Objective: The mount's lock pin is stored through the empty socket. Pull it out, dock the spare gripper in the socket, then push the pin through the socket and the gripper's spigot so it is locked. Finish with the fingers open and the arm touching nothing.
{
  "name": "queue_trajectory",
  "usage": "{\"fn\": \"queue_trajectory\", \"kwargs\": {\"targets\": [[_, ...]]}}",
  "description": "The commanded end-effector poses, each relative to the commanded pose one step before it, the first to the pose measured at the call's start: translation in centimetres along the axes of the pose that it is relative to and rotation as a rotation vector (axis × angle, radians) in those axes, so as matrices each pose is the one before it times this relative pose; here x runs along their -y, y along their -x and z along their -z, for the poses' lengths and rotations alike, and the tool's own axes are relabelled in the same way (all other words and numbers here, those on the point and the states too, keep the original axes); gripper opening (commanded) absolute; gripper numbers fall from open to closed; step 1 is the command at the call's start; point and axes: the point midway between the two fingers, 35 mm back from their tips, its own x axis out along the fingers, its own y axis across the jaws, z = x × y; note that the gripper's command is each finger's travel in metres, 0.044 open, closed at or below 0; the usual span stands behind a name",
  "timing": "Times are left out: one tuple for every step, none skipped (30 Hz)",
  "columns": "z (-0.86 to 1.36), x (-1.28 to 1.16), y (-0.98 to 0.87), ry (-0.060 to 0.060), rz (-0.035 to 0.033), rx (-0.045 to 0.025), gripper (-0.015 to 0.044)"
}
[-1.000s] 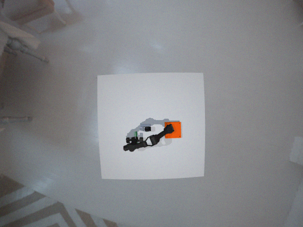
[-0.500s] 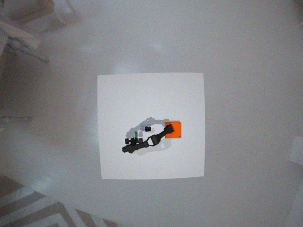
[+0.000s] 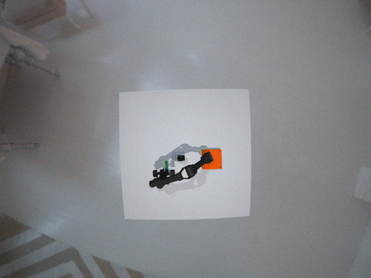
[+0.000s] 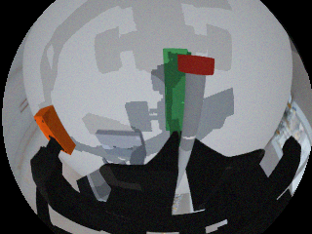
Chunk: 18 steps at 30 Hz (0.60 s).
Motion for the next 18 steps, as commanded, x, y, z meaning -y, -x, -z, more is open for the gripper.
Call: {"fn": "queue_trajectory", "kwargs": {"targets": [[-0.005,0.038,0.014,-0.0005,0.00248,0.00103,0.0000],[0.000,0.000,0.000,0.0000,0.00000,0.00000,0.0000],[0.007,-0.074,0.033,0.0003,-0.00181,-0.00071,0.0006],[-0.011,-0.133,0.063,0.0000,-0.00009,0.00017,0.0000],[-0.018,-0.222,0.103,0.0000,-0.00016,0.00029,0.0000],[-0.020,-0.274,0.124,-0.0001,-0.00020,0.00035,0.0000],[-0.019,-0.276,0.122,-0.0001,-0.00020,0.00034,0.0000],[-0.017,-0.278,0.119,-0.0001,-0.00020,0.00034,0.0000],[-0.015,-0.279,0.116,-0.0001,-0.00021,0.00033,0.0000],[-0.014,-0.281,0.113,-0.0001,-0.00021,0.00032,0.0000],[-0.012,-0.282,0.110,-0.0001,-0.00021,0.00032,0.0000],[-0.010,-0.283,0.107,-0.0001,-0.00022,0.00031,0.0000],[-0.008,-0.284,0.104,-0.0001,-0.00022,0.00031,0.0000],[-0.007,-0.286,0.101,-0.0001,-0.00023,0.00030,0.0000],[-0.005,-0.287,0.098,-0.0001,-0.00023,0.00029,0.0000],[-0.003,-0.288,0.095,-0.0001,-0.00023,0.00029,0.0000],[-0.001,-0.290,0.092,-0.0001,-0.00024,0.00028,0.0000],[0.000,-0.291,0.088,-0.0001,-0.00024,0.00027,0.0000]]}}
